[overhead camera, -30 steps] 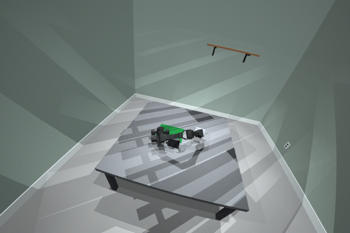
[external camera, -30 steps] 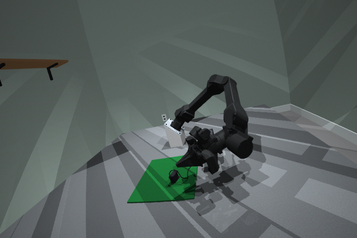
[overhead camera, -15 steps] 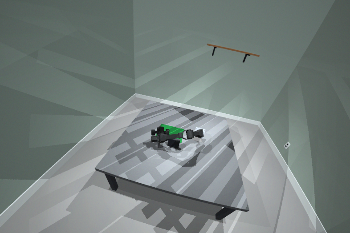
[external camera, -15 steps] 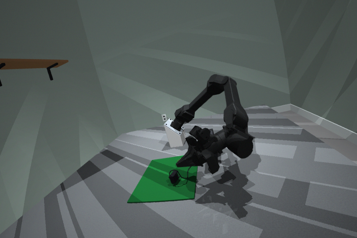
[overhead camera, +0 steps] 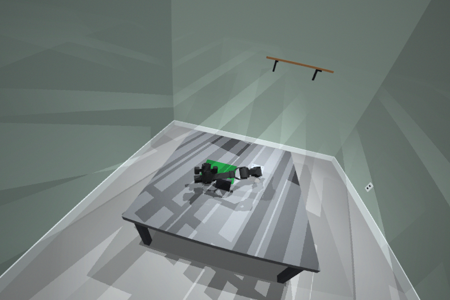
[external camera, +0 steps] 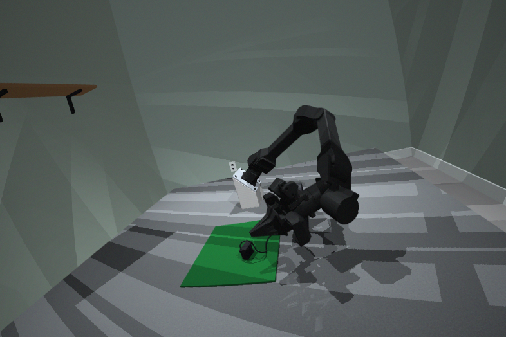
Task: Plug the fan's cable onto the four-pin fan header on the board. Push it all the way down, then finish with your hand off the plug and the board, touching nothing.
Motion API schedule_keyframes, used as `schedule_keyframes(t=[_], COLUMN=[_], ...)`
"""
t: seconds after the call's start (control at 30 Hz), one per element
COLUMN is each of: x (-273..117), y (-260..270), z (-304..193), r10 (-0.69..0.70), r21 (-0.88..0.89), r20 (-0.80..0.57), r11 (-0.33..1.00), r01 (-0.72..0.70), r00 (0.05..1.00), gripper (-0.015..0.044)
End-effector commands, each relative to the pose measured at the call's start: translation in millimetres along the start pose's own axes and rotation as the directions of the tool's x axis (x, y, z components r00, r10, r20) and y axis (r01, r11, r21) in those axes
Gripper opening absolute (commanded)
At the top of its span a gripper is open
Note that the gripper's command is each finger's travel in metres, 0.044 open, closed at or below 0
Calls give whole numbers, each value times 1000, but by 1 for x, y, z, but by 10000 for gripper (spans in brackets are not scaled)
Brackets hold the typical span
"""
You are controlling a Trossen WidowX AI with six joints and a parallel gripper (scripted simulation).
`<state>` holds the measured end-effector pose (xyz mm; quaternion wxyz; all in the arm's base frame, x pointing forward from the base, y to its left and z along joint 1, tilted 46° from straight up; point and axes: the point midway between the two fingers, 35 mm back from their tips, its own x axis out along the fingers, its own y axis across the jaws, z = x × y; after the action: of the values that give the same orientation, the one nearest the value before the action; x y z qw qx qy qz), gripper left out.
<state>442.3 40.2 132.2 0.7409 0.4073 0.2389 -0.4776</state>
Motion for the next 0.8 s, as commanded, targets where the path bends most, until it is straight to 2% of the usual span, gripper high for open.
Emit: schedule_keyframes(t=[0.0,0.33,0.5,0.77], x=[0,0,0,0], y=[0,0,0,0], z=[0,0,0,0], r10=[0,0,0,0], r21=[0,0,0,0], r20=[0,0,0,0], r11=[1000,1000,1000,1000], r01=[0,0,0,0], r00=[1000,1000,1000,1000], gripper=[0,0,131,140])
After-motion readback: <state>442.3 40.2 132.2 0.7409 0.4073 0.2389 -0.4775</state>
